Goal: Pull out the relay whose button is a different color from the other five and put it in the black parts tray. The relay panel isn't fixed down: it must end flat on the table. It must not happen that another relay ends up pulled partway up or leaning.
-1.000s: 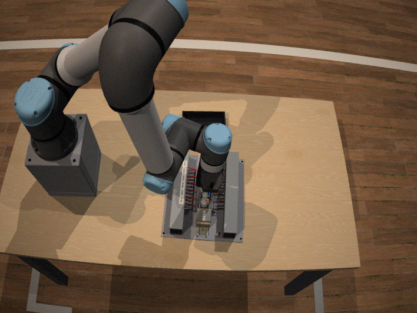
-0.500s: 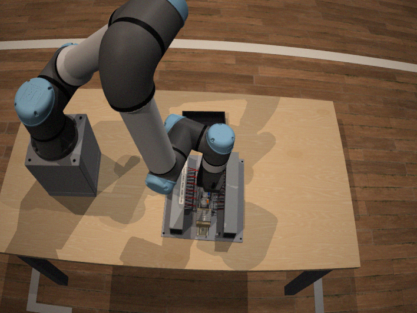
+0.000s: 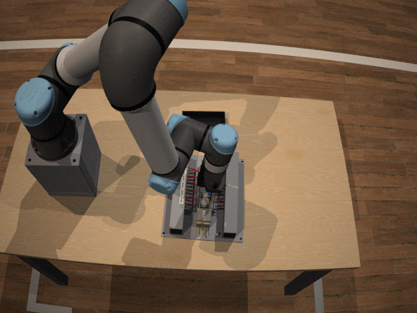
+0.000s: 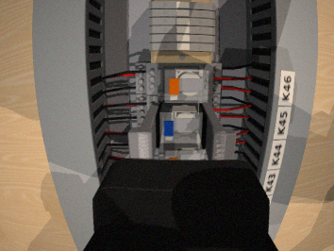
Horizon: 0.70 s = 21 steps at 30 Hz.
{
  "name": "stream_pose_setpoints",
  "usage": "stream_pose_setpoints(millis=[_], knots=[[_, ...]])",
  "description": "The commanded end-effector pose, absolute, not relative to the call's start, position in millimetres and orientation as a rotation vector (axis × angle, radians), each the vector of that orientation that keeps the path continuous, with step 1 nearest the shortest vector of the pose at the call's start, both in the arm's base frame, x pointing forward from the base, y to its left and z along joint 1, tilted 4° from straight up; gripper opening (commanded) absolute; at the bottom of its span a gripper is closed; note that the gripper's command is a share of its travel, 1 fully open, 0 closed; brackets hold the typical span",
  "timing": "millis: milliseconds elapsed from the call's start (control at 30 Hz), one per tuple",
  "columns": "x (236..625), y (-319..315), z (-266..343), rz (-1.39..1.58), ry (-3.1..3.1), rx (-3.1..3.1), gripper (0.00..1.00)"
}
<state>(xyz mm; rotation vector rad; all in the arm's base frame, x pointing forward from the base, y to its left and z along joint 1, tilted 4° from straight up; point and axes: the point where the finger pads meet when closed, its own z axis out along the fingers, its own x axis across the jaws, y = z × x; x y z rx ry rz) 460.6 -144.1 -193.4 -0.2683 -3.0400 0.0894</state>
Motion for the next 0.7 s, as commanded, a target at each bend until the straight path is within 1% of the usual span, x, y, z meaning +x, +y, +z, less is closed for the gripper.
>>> stream_pose_setpoints(millis=[0, 667], knots=[[461.7, -145.0, -191.8, 0.093, -3.034, -0.268, 0.00], [461.6, -145.0, -192.2, 0.095, -3.044, -0.269, 0.00]])
